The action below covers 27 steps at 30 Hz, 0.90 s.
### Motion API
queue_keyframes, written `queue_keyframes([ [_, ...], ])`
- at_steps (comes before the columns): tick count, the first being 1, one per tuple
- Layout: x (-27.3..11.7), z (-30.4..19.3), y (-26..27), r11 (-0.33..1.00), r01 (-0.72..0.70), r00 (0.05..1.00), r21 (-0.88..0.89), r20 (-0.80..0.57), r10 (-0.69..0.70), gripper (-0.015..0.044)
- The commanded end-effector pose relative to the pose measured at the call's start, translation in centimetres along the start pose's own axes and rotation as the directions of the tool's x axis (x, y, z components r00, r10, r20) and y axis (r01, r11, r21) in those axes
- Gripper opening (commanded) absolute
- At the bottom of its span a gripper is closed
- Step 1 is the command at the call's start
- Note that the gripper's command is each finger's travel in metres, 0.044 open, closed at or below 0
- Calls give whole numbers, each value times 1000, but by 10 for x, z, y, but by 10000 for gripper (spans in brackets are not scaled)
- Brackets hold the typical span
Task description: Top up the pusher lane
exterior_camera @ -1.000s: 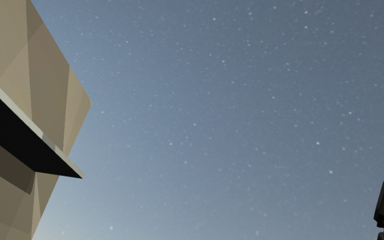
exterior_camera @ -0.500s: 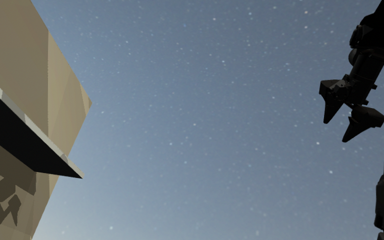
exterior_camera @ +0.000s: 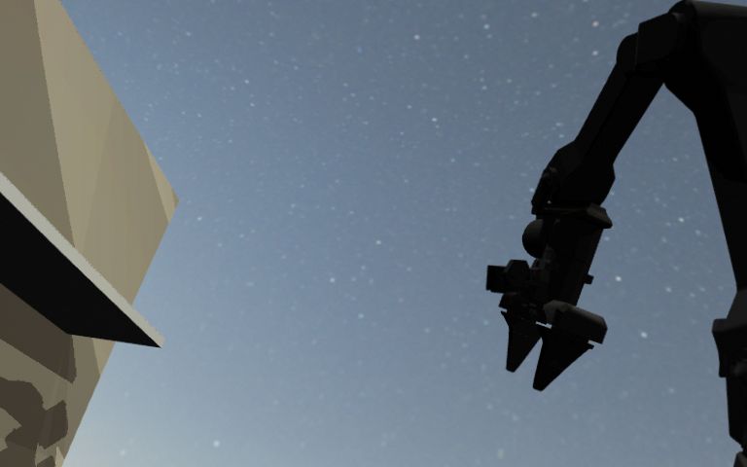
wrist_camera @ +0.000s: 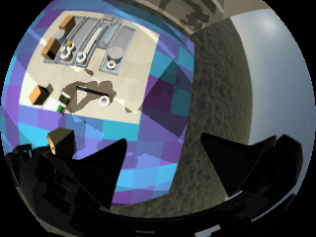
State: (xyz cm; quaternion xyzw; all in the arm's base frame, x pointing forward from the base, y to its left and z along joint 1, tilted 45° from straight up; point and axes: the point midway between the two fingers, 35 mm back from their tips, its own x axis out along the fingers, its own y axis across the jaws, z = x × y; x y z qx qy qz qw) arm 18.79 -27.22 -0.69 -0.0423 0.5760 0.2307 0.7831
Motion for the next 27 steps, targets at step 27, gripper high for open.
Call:
queue_keyframes([
  [27, 182, 50, 160, 824, -458, 850, 333, -106, 515, 440],
])
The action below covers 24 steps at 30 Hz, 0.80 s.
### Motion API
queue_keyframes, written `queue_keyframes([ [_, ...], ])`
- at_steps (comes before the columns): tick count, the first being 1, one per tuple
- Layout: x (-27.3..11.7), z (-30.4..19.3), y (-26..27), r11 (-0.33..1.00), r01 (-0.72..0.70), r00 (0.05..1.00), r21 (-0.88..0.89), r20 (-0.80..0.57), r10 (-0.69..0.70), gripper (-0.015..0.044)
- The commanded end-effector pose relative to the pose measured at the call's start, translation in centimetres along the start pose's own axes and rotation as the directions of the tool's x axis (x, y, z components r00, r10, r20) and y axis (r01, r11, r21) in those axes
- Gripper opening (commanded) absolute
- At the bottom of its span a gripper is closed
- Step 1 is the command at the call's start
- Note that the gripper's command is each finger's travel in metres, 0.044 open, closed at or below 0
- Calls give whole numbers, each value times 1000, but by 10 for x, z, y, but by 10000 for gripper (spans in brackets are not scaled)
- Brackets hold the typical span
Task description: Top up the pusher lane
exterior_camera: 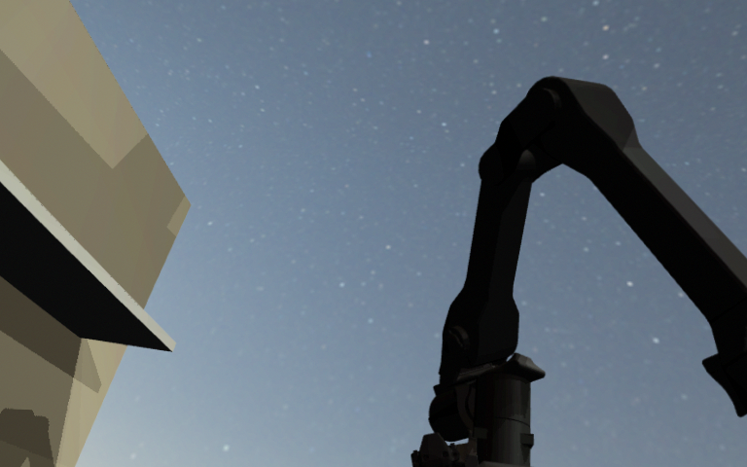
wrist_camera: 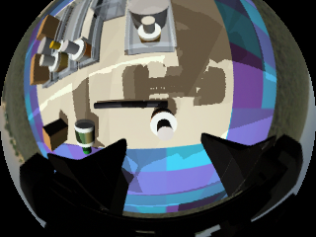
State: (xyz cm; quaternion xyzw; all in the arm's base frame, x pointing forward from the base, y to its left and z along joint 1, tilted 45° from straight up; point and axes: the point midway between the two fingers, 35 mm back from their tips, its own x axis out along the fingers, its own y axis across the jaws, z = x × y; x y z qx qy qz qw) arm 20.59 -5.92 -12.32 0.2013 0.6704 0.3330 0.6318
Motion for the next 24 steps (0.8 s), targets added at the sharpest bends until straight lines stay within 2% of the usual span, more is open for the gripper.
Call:
queue_keyframes([
  [1, 4, 3, -1, 1000, 5, 1000, 2, 11, -5, 440],
  [24, 42, 4, -1, 1000, 3, 1000, 1, 12, -3, 440],
])
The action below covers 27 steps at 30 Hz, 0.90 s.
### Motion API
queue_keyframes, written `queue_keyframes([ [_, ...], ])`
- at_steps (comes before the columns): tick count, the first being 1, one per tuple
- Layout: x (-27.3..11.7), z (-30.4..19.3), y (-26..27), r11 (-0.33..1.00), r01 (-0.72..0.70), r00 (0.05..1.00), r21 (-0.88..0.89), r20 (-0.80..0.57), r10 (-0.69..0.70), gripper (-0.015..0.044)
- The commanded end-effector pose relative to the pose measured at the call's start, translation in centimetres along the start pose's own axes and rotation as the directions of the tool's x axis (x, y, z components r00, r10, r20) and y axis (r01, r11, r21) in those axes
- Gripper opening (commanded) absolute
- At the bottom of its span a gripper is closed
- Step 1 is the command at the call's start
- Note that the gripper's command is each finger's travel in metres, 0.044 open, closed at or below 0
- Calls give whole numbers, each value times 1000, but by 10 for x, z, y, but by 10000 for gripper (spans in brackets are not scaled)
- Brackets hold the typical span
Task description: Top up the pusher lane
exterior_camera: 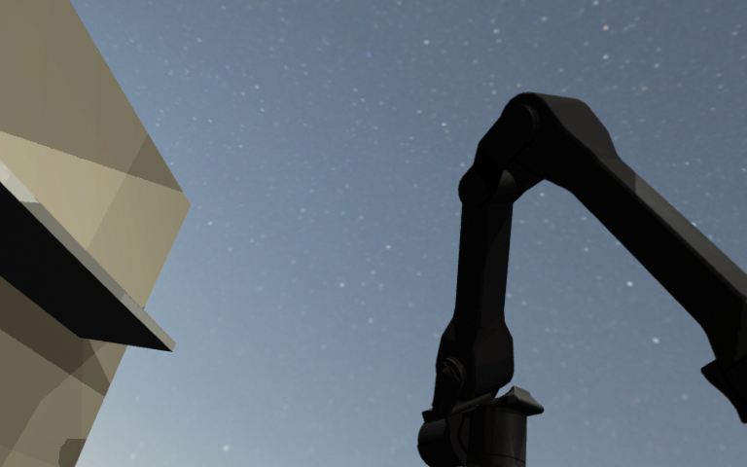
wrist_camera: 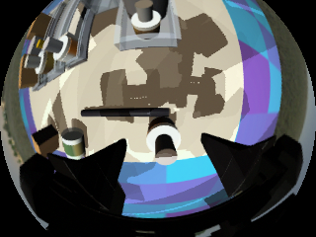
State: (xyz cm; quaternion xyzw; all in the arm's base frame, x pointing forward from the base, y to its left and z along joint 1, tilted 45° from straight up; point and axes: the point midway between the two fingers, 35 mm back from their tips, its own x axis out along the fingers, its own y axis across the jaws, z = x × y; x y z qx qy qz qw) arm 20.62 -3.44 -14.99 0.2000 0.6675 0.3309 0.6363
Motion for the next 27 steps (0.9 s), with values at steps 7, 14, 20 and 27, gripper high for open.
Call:
queue_keyframes([
  [7, 15, -1, 1, 1000, -4, 1000, 4, 2, 4, 440],
  [14, 15, -1, 1, 1000, -4, 1000, 4, 2, 4, 256],
  [20, 15, -1, 1, 1000, -4, 1000, 4, 2, 4, 138],
  [27, 5, 3, -1, 1000, 7, 1000, 17, 31, -8, 13],
])
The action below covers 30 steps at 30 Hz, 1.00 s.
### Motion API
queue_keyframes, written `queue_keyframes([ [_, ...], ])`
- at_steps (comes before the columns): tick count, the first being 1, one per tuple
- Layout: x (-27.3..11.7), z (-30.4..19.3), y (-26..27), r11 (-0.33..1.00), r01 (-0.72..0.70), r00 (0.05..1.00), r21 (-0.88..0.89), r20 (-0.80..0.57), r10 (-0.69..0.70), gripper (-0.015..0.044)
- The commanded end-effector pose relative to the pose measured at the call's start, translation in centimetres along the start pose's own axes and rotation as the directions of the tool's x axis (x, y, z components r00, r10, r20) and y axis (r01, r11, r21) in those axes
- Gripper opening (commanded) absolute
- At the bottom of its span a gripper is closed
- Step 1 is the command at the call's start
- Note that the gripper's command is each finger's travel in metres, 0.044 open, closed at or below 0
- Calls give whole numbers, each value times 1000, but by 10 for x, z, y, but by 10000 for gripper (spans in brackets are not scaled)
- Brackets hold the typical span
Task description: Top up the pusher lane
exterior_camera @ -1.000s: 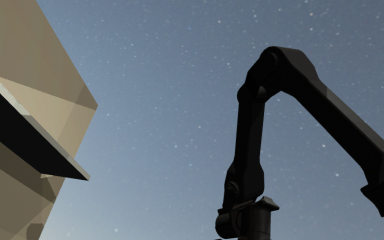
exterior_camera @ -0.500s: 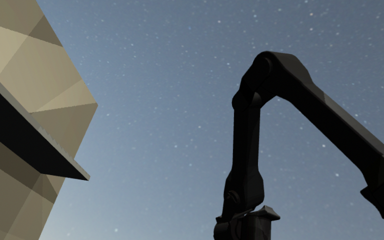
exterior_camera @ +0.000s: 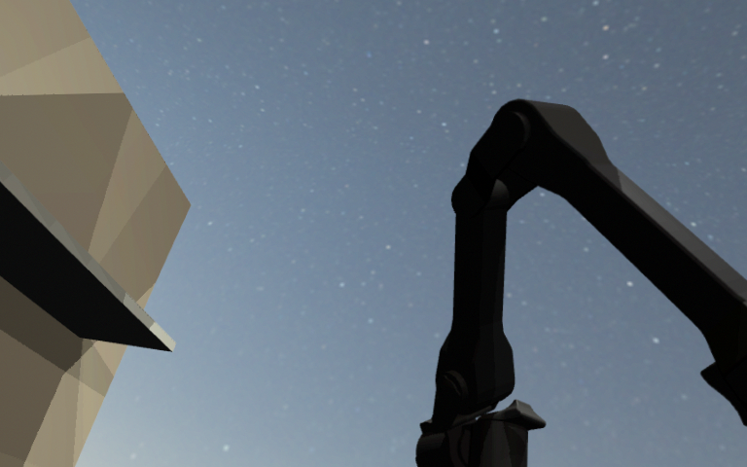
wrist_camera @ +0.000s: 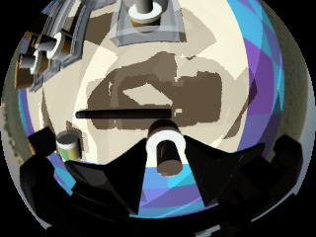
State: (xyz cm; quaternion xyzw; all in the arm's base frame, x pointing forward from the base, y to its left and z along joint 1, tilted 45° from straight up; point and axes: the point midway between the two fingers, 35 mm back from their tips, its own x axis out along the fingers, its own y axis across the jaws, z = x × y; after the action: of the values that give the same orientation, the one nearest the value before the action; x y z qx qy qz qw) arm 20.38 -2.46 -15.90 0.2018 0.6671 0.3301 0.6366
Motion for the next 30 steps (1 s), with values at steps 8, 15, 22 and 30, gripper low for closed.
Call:
queue_keyframes([
  [8, -46, 7, -10, 999, 23, 999, 26, 47, -24, 0],
  [15, -89, 1, -11, 1000, 11, 1000, 10, 11, -11, 0],
  [22, -104, -2, -10, 1000, 3, 1000, 2, -2, -3, 0],
  [30, -98, 25, 12, 1000, 23, 1000, 10, -1, -23, 0],
])
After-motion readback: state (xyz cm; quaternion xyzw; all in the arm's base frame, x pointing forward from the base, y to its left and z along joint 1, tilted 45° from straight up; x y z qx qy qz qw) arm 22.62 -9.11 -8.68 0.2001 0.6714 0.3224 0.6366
